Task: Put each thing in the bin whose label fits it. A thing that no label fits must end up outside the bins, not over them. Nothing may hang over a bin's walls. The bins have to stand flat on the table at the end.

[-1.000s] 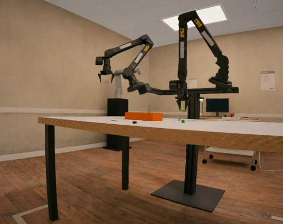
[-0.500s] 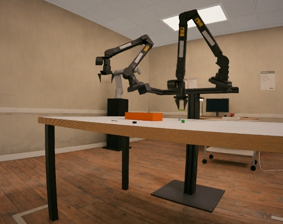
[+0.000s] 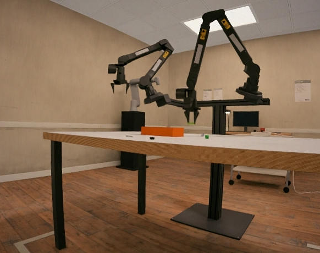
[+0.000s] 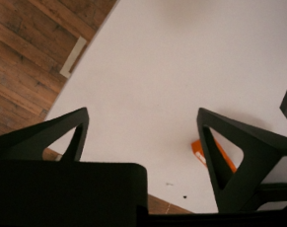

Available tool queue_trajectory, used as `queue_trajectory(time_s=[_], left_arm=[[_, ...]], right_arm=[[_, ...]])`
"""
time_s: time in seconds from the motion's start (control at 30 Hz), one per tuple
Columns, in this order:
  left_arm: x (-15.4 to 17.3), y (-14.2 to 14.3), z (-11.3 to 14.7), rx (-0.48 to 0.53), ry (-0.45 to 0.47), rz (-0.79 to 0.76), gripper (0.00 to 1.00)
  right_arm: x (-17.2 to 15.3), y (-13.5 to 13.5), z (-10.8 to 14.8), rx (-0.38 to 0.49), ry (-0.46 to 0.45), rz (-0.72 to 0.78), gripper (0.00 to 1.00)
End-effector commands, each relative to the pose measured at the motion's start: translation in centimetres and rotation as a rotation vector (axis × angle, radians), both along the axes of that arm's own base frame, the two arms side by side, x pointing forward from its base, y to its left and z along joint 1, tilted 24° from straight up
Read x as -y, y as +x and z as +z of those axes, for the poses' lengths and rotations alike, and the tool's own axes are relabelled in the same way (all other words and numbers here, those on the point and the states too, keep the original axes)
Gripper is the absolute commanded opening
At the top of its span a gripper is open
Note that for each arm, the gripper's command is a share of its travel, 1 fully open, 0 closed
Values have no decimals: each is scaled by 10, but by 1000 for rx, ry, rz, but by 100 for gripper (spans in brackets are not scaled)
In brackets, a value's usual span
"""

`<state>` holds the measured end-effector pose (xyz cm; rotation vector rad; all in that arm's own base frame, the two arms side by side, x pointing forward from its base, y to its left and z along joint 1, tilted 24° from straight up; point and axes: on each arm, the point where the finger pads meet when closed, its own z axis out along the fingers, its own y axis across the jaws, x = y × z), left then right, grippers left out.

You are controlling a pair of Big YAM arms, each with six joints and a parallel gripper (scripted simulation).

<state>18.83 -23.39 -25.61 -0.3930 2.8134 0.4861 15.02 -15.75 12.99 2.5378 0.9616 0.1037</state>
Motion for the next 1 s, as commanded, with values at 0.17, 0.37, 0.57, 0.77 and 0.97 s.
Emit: queue_trajectory(time_s=[0.17, 0.37, 0.57, 0.77, 0.97], left_arm=[[33, 44, -7, -5, 6, -16, 34], [52, 69, -8, -4, 4, -16, 34], [71, 93, -10, -3, 2, -16, 34], [93, 123, -11, -2, 0, -15, 34], [114, 136, -13, -19, 9, -78, 34]], right_arm=[[-1, -4, 2, -3, 6, -11, 100], [-1, -4, 2, -3, 6, -11, 100], [-1, -4, 2, -3, 6, -11, 100], [-1, -4, 2, -3, 6, -11, 100], [-1, -4, 2, -3, 6, -11, 100]])
